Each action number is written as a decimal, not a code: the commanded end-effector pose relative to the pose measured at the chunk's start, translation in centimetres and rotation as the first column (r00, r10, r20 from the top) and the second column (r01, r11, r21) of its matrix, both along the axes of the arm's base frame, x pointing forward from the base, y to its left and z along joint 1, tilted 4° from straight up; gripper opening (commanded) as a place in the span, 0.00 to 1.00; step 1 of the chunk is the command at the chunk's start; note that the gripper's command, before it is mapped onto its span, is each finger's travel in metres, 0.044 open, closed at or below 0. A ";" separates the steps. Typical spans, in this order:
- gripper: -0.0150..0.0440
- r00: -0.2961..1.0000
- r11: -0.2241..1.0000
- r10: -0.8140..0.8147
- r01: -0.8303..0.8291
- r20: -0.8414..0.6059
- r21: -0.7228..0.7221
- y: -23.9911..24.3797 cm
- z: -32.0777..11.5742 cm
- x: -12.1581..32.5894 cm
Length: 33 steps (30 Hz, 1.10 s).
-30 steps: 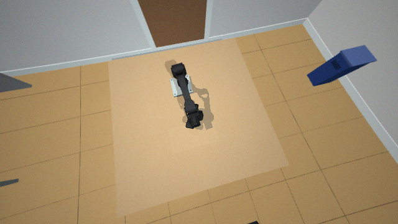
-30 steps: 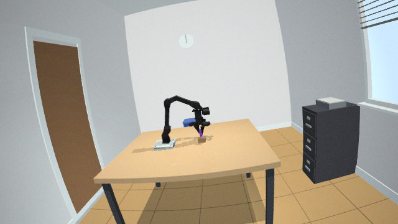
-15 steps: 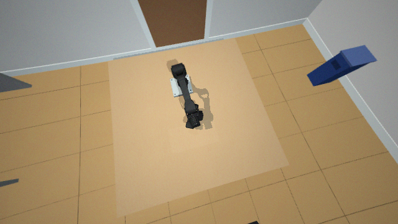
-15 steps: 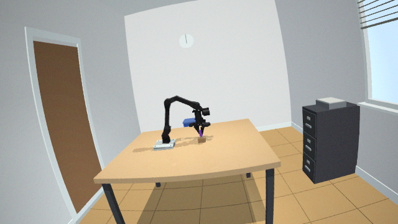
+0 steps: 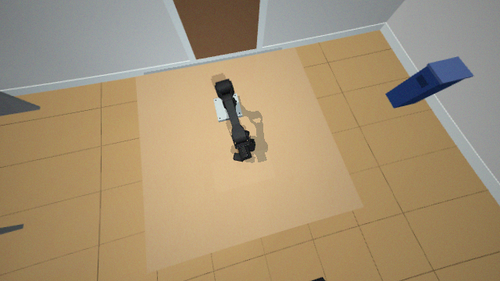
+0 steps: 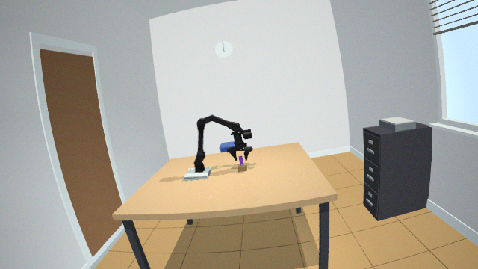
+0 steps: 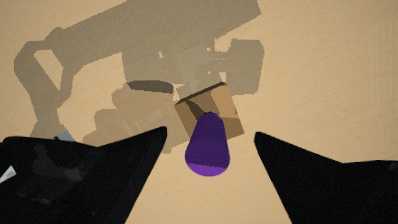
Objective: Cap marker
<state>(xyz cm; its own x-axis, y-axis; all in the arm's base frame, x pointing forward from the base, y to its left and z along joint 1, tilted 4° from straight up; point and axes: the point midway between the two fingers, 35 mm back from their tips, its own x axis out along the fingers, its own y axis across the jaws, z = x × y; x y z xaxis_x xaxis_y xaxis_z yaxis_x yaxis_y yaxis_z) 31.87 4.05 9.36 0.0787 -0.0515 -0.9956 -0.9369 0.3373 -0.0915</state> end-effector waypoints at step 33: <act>0.25 0.435 0.433 -0.900 0.896 0.004 0.100 0.5 6.5 -0.8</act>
